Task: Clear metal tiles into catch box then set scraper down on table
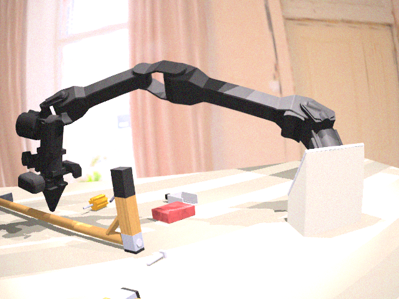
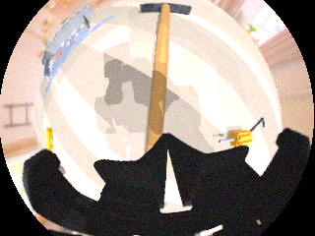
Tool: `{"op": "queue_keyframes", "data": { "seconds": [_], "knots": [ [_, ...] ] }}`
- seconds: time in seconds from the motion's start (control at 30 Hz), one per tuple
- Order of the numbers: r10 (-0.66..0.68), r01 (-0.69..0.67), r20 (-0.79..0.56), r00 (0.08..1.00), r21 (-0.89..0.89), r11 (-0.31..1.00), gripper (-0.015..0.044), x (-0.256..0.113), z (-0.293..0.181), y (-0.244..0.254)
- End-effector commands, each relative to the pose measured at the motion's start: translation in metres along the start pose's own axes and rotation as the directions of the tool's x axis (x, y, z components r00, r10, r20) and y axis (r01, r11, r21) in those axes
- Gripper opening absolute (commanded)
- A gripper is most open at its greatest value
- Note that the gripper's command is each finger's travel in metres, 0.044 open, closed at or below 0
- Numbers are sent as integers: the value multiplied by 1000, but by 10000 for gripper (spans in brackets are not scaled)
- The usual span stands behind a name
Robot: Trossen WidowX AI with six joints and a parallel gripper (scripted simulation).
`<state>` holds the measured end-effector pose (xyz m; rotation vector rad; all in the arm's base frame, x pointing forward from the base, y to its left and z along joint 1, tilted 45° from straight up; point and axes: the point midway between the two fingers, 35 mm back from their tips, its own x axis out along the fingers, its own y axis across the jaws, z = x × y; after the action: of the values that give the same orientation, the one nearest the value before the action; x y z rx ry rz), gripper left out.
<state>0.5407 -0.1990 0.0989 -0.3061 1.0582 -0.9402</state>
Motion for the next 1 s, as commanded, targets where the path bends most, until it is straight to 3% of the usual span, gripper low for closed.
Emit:
{"op": "queue_keyframes", "data": {
  "seconds": [0.0, 0.13, 0.8, 0.97],
  "knots": [
    [-1, 1, 12, 1000, 11, 1000, 0, -10, 4, -3],
    [2, -2, 10, 1000, 3, 1000, 0, -19, 3, -4],
    [26, -28, -20, 999, -103, 994, 0, -135, -26, -32],
    [27, -29, -22, 999, -111, 993, 0, -143, -29, -34]
  ]
}}
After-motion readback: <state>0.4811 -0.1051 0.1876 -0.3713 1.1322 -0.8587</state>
